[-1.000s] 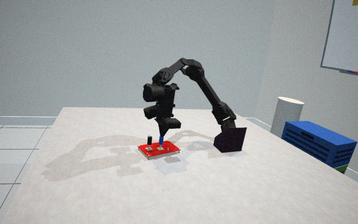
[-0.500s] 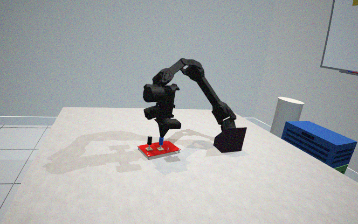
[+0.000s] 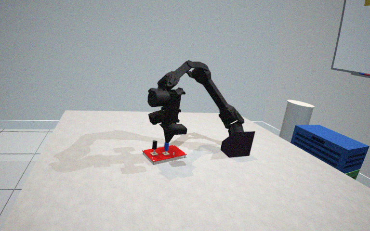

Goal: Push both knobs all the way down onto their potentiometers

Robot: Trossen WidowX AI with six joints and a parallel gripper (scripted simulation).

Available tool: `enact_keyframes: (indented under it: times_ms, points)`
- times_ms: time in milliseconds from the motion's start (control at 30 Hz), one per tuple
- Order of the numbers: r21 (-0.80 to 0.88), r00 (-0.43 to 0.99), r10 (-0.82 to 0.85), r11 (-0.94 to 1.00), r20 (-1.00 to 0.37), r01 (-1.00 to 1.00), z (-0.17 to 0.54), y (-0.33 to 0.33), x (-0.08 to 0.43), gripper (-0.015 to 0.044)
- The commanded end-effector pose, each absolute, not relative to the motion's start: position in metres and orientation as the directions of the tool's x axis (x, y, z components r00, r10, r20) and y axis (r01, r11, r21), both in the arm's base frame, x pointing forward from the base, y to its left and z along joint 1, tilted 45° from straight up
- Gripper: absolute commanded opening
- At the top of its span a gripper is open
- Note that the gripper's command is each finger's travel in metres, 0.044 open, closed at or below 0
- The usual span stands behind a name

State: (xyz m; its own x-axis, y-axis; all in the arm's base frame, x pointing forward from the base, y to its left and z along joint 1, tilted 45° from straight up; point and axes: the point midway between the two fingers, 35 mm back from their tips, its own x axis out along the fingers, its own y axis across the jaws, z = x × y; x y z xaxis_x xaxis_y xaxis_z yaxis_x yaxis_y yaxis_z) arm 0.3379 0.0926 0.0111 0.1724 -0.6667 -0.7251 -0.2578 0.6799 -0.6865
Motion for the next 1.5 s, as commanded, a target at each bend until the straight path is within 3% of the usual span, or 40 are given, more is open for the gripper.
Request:
enact_keyframes:
  times_ms: [0,1467]
  points:
    - [-0.694,0.148,-0.681,0.680,-0.717,-0.234,-0.0020,0.0772,0.3443,0.0000]
    - [-0.695,0.148,-0.681,0.680,-0.717,-0.234,-0.0070,0.0724,0.3454,0.0000]
